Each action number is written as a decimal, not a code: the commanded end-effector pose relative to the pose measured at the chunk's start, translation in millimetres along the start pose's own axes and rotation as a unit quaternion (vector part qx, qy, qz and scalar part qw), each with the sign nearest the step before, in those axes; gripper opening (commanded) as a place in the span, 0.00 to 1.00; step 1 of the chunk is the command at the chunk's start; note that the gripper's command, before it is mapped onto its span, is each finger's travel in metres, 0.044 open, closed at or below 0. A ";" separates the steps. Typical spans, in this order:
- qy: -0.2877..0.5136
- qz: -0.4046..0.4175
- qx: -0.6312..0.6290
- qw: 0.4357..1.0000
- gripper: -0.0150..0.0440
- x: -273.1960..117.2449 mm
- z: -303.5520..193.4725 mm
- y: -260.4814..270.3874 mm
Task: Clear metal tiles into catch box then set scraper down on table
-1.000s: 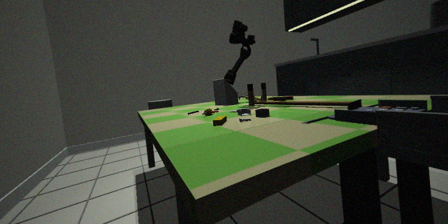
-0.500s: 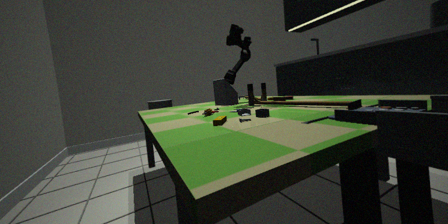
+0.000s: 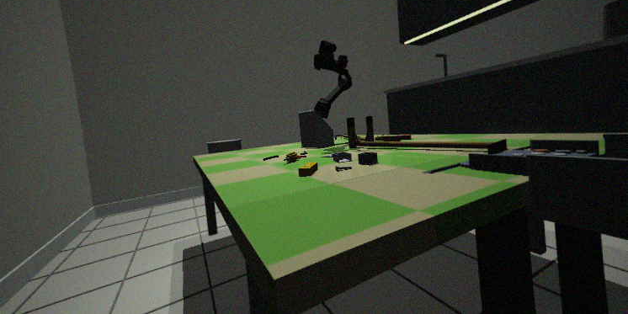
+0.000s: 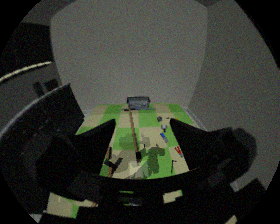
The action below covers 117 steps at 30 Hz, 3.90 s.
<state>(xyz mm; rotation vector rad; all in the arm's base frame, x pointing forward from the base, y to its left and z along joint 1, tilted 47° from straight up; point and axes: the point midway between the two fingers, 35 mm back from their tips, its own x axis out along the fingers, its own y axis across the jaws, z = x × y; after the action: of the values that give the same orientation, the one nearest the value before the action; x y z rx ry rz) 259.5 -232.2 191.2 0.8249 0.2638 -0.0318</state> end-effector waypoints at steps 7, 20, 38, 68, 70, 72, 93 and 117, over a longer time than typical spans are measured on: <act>-0.031 -0.005 0.000 1.000 1.00 -21.4 -13.4 2.8; -0.033 -0.005 0.000 0.999 1.00 -20.5 -11.7 1.6; -0.033 -0.005 0.000 0.999 1.00 -20.5 -11.7 1.6; 0.059 0.034 -0.043 0.997 1.00 51.3 8.7 12.4; 0.067 0.036 -0.043 0.996 1.00 56.8 9.6 12.4; 0.074 0.037 -0.043 0.996 1.00 62.4 10.4 12.4; 0.151 0.052 -0.047 0.986 1.00 123.9 8.9 14.7; 0.244 0.069 -0.059 0.966 1.00 196.0 -16.4 22.0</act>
<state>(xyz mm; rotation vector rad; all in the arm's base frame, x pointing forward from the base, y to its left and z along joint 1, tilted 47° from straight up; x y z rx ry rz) 440.9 -195.1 157.3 0.7211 0.6387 0.3086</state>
